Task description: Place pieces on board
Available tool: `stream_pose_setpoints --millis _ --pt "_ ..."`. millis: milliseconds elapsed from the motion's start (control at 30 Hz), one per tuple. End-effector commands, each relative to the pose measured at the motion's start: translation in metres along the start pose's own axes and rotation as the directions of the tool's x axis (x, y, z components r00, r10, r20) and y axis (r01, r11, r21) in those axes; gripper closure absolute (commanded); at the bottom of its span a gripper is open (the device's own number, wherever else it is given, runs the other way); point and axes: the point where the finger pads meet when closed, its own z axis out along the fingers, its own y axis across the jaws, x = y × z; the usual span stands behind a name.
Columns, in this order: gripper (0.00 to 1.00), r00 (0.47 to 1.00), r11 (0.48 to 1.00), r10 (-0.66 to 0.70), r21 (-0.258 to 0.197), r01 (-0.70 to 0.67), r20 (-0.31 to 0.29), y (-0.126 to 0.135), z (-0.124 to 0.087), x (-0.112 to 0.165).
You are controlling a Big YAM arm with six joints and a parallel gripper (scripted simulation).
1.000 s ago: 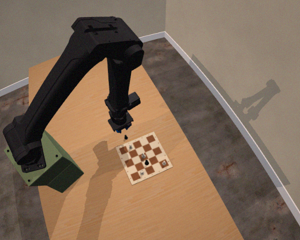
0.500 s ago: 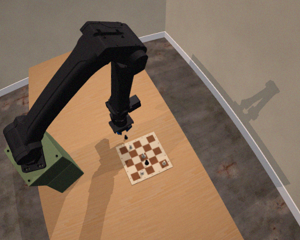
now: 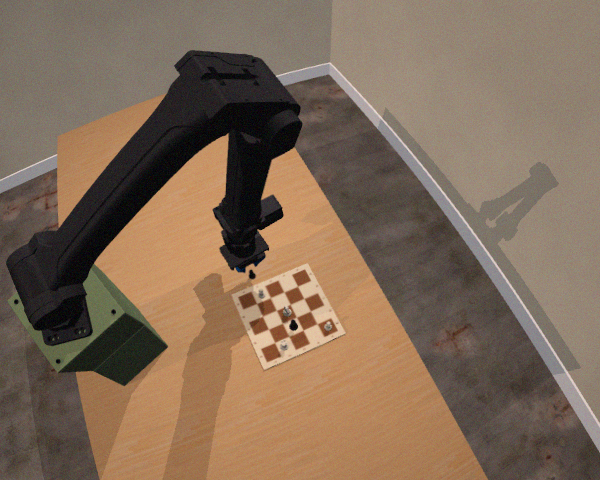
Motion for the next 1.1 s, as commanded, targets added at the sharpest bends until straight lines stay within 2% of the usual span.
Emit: stream_pose_setpoints --millis 0,133,233,333,367,433,533,1067 --pt "0.68 1.0 1.0 -0.004 0.014 0.004 0.004 -0.005 0.007 0.002" --pt "0.68 1.0 0.999 -0.005 0.042 0.004 0.006 -0.017 0.001 0.001" --pt "0.68 1.0 1.0 -0.007 0.015 0.007 0.005 -0.005 0.012 0.001" --pt "0.68 1.0 1.0 -0.007 0.015 0.007 0.005 -0.005 0.012 0.001" --pt "0.68 1.0 0.999 -0.005 0.049 0.004 0.006 -0.02 -0.001 0.001" --pt "0.68 1.0 0.999 -0.003 0.052 0.002 0.006 -0.022 -0.001 0.002" --pt "0.68 1.0 0.999 -0.006 0.037 0.005 0.005 -0.015 0.005 0.001" --pt "0.68 1.0 0.999 -0.006 0.036 0.005 0.005 -0.014 0.006 0.001"
